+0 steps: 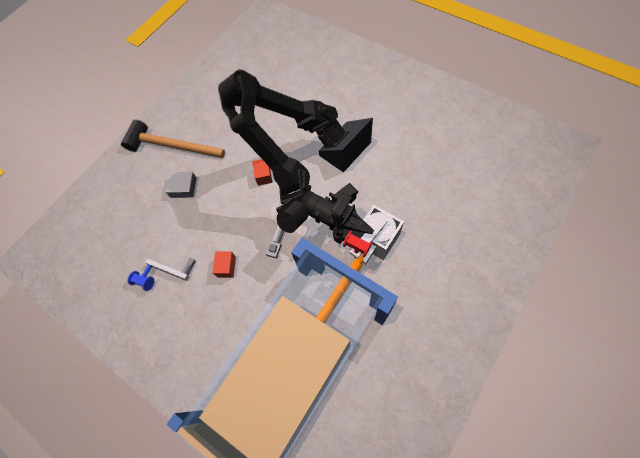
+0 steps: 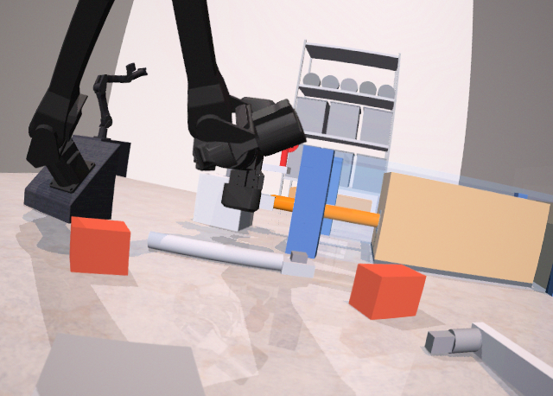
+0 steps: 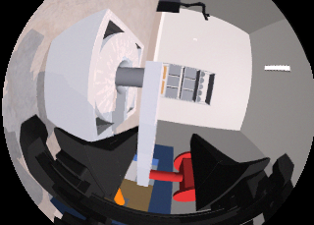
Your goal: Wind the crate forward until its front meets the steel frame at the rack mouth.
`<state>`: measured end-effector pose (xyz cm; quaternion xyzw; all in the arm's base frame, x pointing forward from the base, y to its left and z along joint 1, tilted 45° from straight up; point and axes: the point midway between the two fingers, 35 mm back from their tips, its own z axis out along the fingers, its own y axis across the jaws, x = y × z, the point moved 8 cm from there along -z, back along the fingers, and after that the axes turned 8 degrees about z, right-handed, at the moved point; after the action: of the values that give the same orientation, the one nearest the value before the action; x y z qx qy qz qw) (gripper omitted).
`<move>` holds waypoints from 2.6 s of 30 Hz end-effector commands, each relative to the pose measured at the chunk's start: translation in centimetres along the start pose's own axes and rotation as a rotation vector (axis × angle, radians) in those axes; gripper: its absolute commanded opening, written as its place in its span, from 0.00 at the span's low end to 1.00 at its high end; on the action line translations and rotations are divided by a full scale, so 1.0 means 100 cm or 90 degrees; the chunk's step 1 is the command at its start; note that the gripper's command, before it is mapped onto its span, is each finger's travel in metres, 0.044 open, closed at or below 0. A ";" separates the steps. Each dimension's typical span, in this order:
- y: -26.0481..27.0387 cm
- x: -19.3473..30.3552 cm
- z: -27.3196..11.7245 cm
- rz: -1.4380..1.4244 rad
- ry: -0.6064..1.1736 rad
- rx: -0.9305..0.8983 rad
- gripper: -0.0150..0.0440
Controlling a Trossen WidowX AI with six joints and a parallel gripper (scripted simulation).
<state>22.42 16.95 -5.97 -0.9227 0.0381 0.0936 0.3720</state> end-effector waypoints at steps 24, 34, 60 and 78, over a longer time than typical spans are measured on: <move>-0.002 0.000 -0.001 0.001 0.000 0.004 0.66; 0.008 0.001 0.000 0.000 0.000 0.000 0.66; 0.008 0.001 0.000 0.000 0.000 0.000 0.66; 0.006 0.007 -0.034 0.002 0.001 -0.003 0.66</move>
<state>22.57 15.57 -5.65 -0.9236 0.0383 0.1035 0.3670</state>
